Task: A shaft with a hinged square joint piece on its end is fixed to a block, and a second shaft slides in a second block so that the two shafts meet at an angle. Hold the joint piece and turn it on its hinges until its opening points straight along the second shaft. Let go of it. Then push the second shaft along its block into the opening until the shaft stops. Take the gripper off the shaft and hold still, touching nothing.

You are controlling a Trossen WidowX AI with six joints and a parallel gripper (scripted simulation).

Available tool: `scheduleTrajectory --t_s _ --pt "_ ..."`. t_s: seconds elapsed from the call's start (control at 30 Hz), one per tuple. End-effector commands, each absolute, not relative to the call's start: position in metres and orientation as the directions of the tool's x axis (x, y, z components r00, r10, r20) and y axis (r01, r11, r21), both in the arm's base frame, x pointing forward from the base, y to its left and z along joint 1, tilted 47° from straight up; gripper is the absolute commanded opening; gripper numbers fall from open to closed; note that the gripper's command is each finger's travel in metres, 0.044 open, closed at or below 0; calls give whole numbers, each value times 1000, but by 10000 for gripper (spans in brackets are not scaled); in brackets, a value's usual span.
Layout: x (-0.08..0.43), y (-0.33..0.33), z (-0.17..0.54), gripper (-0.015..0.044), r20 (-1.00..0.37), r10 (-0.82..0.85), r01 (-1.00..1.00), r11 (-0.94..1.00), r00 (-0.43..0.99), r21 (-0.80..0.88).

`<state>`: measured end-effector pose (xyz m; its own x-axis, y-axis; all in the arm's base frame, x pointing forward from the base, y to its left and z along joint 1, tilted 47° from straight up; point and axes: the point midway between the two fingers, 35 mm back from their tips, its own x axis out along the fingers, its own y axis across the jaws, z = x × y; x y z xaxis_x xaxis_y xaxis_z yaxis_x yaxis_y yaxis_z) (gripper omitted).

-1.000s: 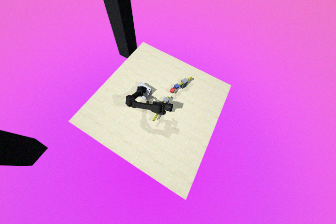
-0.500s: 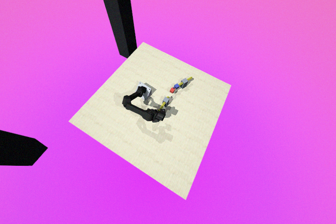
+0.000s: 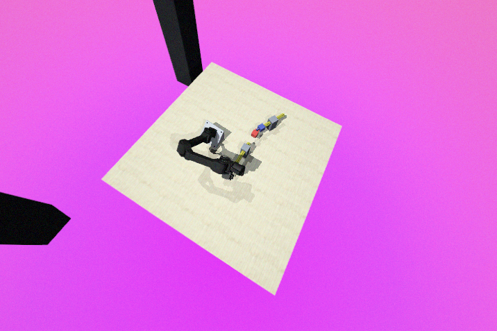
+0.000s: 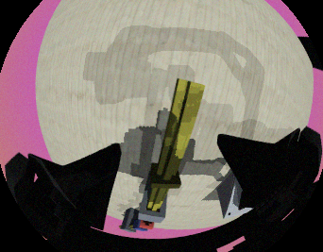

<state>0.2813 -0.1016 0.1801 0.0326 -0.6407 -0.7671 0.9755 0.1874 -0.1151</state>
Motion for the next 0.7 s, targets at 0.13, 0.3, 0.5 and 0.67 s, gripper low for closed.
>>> scheduleTrajectory --t_s 0.13,0.3,0.5,0.67 --pt "273 -116 164 440 -684 -726 997 44 70 56" --pt "272 -117 162 440 -676 -733 997 33 73 72" --pt "273 -120 160 440 -676 -733 997 33 73 72" --pt "274 -125 154 440 -676 -733 997 33 73 72"
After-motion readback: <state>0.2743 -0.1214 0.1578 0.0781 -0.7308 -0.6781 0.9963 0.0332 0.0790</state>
